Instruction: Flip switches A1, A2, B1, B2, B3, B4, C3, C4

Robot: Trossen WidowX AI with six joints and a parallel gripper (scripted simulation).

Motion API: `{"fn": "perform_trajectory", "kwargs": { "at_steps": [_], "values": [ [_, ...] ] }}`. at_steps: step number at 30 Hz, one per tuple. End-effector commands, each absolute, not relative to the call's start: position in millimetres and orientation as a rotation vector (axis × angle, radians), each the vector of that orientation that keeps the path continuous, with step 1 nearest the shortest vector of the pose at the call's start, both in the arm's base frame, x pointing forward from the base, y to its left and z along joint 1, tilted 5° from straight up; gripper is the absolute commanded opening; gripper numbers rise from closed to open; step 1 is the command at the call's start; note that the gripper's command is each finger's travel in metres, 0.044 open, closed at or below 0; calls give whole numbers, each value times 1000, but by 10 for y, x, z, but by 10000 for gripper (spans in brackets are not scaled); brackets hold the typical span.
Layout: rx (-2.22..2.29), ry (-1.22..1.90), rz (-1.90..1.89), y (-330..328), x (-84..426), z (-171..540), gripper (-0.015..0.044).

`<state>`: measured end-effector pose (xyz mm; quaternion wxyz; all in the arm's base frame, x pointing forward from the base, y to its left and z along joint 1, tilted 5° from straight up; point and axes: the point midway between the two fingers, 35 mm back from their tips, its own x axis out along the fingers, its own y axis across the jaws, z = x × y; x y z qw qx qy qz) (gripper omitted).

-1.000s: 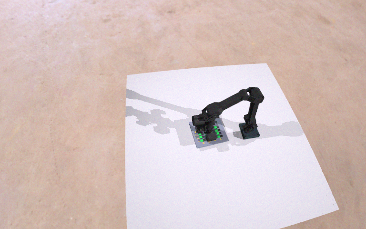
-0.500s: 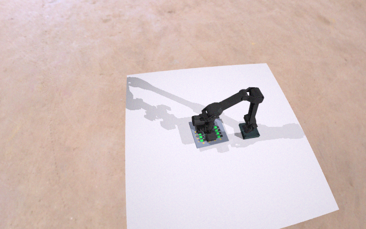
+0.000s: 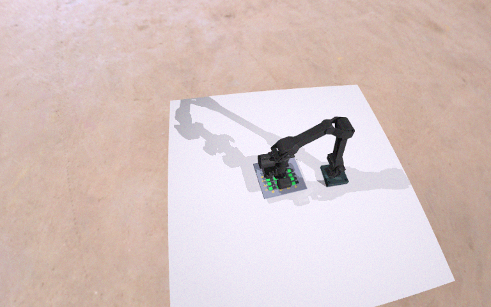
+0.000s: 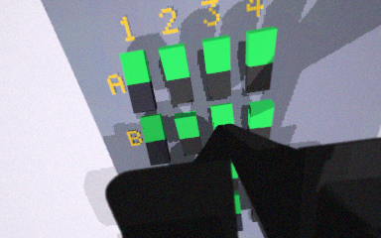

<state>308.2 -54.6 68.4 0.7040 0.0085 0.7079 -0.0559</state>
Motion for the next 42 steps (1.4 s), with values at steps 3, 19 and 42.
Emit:
{"fn": "perform_trajectory", "kwargs": {
  "at_steps": [3, 19, 42],
  "values": [
    [14, 1533, -125, -514, 3086, 1227, 0],
    [14, 1559, -127, -772, 3084, 895, 0],
    [14, 1559, -127, -791, 3091, 656, 0]
  ]
}}
